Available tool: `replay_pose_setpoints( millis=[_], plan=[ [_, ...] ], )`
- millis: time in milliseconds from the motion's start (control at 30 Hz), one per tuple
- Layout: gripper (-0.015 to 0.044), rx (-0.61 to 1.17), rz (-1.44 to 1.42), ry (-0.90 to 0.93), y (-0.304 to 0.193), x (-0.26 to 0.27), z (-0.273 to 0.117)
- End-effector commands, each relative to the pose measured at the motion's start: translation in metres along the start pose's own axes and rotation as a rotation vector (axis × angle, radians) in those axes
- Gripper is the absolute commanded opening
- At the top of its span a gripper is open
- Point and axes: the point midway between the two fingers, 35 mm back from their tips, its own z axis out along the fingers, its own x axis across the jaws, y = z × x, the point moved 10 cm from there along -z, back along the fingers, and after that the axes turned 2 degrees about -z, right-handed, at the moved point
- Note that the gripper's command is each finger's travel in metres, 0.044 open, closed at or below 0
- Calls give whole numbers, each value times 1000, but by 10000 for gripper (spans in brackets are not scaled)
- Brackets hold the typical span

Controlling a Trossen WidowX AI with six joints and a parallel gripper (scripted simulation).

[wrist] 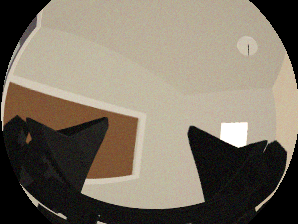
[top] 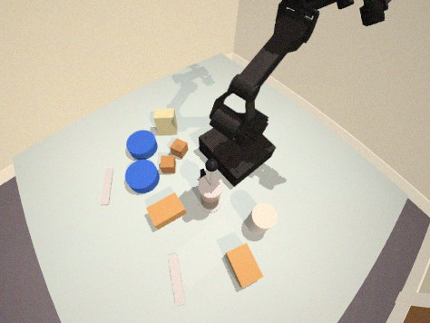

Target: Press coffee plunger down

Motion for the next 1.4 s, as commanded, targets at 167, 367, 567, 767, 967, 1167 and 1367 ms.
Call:
replay_pose_setpoints(
  millis=[167, 367, 567, 767, 967, 1167, 1367],
  plan=[
    [440, -144, 169, -81, 9, -8, -9],
    [440, -479, 495, -239, 29, -27, -31],
    [440, -912, 854, -351, 40, -46, -67],
    [440, -1413, 1151, -401, 36, -58, -111],
    [440, -1971, 1337, -369, 18, -58, -155],
    [440, -2528, 1357, -250, -9, -45, -191],
    [440, -3105, 1119, -68, -40, -19, -217]
  ],
)
